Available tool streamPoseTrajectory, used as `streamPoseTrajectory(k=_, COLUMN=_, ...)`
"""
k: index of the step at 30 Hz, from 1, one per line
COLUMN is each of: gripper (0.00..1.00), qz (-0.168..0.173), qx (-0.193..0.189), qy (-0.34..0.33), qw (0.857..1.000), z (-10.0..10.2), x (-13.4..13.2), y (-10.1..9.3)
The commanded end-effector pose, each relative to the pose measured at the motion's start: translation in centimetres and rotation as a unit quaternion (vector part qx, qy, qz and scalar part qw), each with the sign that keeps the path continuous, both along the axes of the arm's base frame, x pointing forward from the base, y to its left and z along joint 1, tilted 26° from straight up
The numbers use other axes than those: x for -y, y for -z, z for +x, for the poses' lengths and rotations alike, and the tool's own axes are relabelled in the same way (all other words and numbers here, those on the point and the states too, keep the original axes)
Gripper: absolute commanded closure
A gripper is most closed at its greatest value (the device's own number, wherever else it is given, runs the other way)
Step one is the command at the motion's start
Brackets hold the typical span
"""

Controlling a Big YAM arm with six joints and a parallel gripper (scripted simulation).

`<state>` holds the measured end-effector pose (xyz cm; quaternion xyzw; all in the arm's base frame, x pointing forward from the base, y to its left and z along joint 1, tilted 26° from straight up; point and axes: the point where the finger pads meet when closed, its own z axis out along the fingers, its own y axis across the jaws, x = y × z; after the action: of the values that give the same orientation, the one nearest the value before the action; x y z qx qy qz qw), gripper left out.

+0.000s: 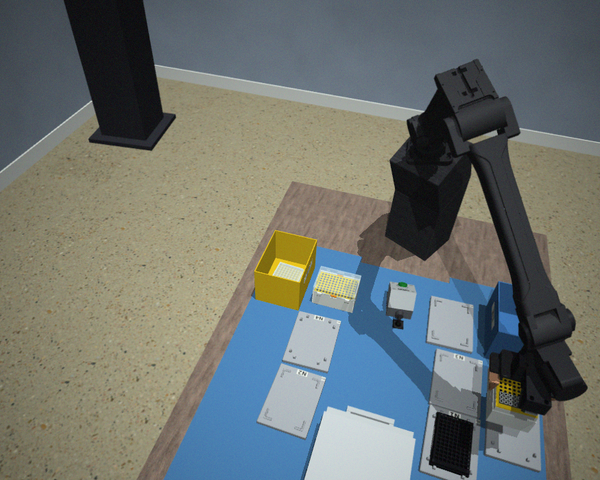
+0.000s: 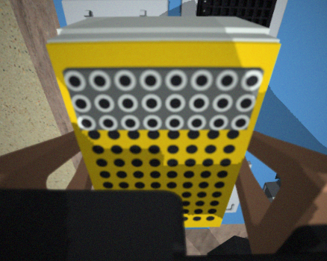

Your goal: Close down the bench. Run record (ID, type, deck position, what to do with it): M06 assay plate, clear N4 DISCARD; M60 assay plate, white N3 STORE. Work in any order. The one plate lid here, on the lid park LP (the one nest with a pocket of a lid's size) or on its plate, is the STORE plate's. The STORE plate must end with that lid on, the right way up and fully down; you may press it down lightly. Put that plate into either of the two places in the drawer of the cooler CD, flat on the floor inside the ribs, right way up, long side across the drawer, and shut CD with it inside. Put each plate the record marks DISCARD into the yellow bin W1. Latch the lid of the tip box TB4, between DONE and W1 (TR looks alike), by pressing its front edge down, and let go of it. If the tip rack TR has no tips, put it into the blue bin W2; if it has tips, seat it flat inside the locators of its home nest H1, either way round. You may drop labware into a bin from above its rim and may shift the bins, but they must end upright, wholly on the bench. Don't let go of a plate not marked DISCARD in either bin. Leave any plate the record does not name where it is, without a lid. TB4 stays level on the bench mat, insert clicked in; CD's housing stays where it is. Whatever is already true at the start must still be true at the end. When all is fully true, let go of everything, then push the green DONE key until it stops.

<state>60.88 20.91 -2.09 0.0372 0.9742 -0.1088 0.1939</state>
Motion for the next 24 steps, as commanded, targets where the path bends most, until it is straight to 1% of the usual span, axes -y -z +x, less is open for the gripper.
streamPoseTrajectory(k=1, gripper=1.0, qz=0.009, qx=0.015, qy=-0.002, qw=1.0, z=0.9, x=-3.1, y=-0.9)
streamPoseTrajectory(k=3, gripper=1.0, qz=0.009, qx=0.015, qy=-0.002, qw=1.0, z=0.9, x=-3.6, y=-0.8)
streamPoseTrajectory(k=5, gripper=1.0, qz=0.009, qx=0.015, qy=-0.002, qw=1.0, z=0.9, x=-3.6, y=-0.8)
streamPoseTrajectory(k=20, gripper=1.0, qz=0.01, qx=0.015, qy=-0.002, qw=1.0, z=0.6, x=-7.7, y=0.3)
streamPoseTrajectory(k=23, gripper=1.0, qz=0.011, qx=0.015, qy=-0.002, qw=1.0, z=0.5, x=-7.8, y=0.3)
streamPoseTrajectory(k=24, gripper=1.0, qz=0.013, qx=0.02, qy=0.001, qw=1.0, z=0.8, x=-6.6, y=-0.5)
